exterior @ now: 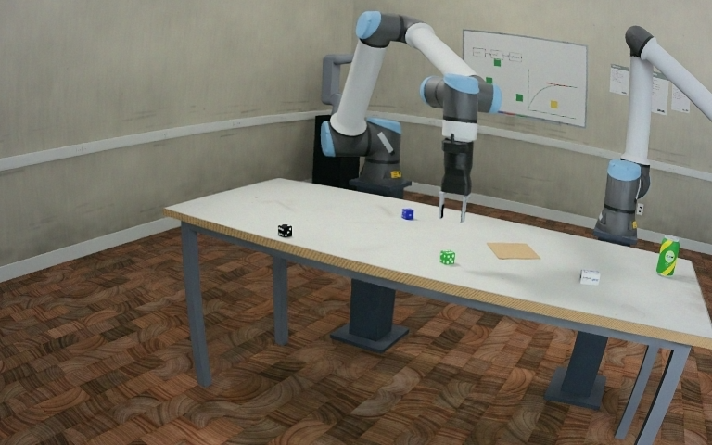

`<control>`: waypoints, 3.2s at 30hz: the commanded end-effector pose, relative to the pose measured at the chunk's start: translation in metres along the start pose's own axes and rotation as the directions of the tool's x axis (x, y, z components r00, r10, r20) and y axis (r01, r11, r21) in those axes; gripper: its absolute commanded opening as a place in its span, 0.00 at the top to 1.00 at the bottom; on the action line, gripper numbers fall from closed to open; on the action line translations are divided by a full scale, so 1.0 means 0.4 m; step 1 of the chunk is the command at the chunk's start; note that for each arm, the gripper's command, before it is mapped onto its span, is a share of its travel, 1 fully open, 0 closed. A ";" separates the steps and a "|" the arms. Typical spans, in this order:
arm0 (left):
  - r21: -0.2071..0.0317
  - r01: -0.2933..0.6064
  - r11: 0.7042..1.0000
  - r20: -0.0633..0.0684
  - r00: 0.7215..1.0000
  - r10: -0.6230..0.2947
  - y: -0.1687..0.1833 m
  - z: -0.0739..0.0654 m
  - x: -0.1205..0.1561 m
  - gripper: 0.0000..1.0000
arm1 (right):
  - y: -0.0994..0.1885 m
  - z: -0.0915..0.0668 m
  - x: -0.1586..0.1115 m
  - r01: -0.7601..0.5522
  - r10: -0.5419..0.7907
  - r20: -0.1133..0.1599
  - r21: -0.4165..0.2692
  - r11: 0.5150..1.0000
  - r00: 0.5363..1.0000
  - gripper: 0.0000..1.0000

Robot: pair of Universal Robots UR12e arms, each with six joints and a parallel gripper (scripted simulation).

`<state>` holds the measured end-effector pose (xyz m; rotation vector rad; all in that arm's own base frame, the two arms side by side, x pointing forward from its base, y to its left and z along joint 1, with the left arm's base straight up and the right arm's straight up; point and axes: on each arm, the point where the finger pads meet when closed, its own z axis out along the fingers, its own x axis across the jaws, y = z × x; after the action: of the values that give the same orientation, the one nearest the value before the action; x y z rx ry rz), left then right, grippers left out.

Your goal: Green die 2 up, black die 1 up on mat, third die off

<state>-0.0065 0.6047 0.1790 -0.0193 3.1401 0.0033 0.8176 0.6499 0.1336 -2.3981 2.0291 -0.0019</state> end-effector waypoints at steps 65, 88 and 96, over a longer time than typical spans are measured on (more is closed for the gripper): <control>0.002 0.002 1.000 -0.001 1.000 -0.002 -0.002 0.005 0.005 0.00 | 0.019 0.073 0.005 0.719 -0.719 0.001 0.000 0.695 0.695 0.13; 0.002 0.002 1.000 -0.001 1.000 -0.002 -0.002 0.005 0.005 0.00 | 0.018 0.142 0.005 0.719 -0.719 0.001 0.000 0.695 0.695 0.13; 0.002 0.002 1.000 -0.001 1.000 -0.002 -0.002 0.005 0.005 0.00 | 0.018 0.164 0.005 0.719 -0.719 0.001 0.000 0.695 0.695 0.13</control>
<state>-0.0065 0.6047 0.1790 -0.0193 3.1401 0.0033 0.8109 0.6484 0.0722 -3.0002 0.9311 -0.0018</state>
